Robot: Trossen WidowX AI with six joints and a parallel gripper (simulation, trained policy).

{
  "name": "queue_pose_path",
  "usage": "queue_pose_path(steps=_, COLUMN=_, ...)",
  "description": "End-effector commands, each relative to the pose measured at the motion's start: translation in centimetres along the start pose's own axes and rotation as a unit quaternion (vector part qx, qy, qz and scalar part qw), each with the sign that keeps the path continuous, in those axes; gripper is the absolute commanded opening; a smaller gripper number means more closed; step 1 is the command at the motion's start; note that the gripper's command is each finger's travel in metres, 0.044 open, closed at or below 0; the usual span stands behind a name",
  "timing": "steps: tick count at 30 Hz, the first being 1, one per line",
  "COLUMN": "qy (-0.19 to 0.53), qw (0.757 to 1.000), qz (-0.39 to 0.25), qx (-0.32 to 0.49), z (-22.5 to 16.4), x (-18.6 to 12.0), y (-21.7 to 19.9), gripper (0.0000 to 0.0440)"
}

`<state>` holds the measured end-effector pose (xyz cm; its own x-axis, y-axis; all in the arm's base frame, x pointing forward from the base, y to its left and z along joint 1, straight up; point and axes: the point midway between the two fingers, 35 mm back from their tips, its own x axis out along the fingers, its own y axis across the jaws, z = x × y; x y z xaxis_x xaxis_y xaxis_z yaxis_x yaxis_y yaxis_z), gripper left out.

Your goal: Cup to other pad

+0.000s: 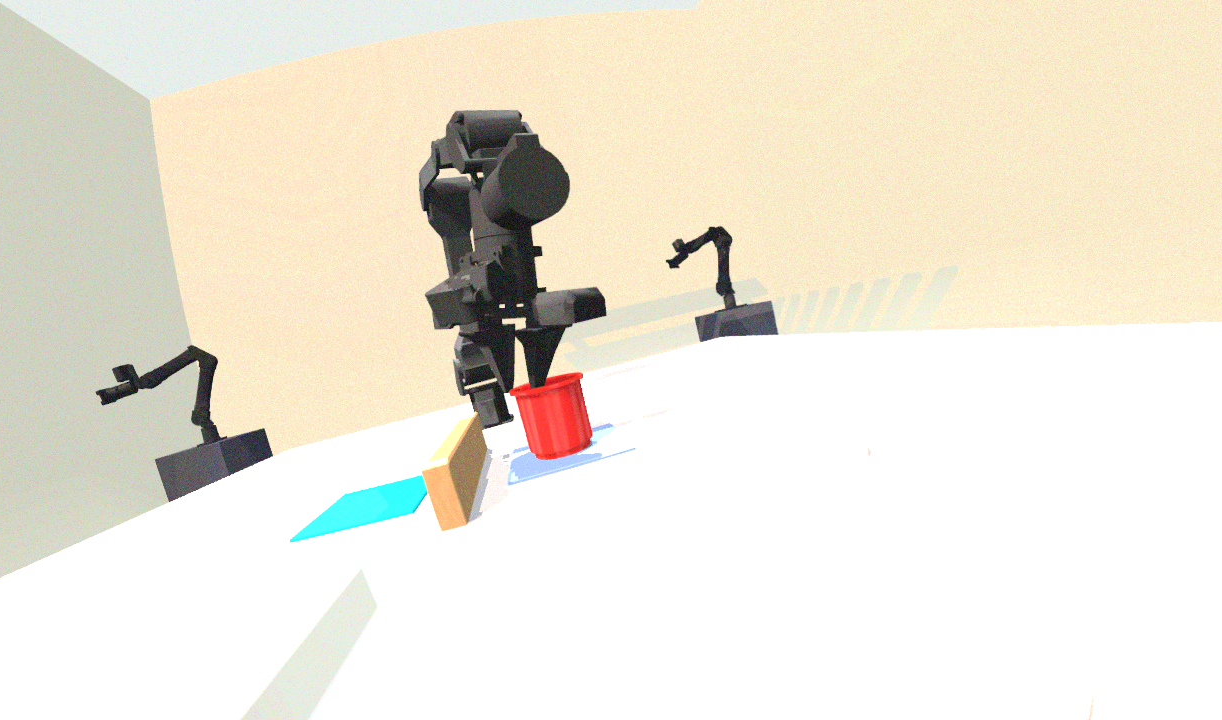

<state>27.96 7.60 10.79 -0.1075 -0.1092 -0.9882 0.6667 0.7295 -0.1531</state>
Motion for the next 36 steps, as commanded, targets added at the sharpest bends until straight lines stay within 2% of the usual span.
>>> queue_pose_path(steps=1, qy=0.002, qw=1.0, qz=-0.01, qx=-0.007, z=-0.1, x=1.5, y=0.0, gripper=0.0179)
queue_pose_path(steps=8, qy=0.008, qw=0.999, qz=-0.016, qx=-0.03, z=-0.4, x=4.1, y=0.2, gripper=0.0178)
queue_pose_path(steps=9, qy=0.008, qw=0.999, qz=-0.016, qx=-0.034, z=-0.4, x=4.4, y=0.2, gripper=0.0167)
queue_pose_path(steps=15, qy=0.004, qw=0.998, qz=-0.014, qx=-0.058, z=-0.3, x=5.5, y=0.2, gripper=0.0026)
queue_pose_path(steps=17, qy=0.002, qw=0.998, qz=-0.012, qx=-0.06, z=-0.2, x=5.4, y=0.2, gripper=0.0001)
queue_pose_path(steps=36, qy=-0.011, qw=0.999, qz=0.025, qx=-0.022, z=0.5, x=1.6, y=0.0, gripper=0.0)
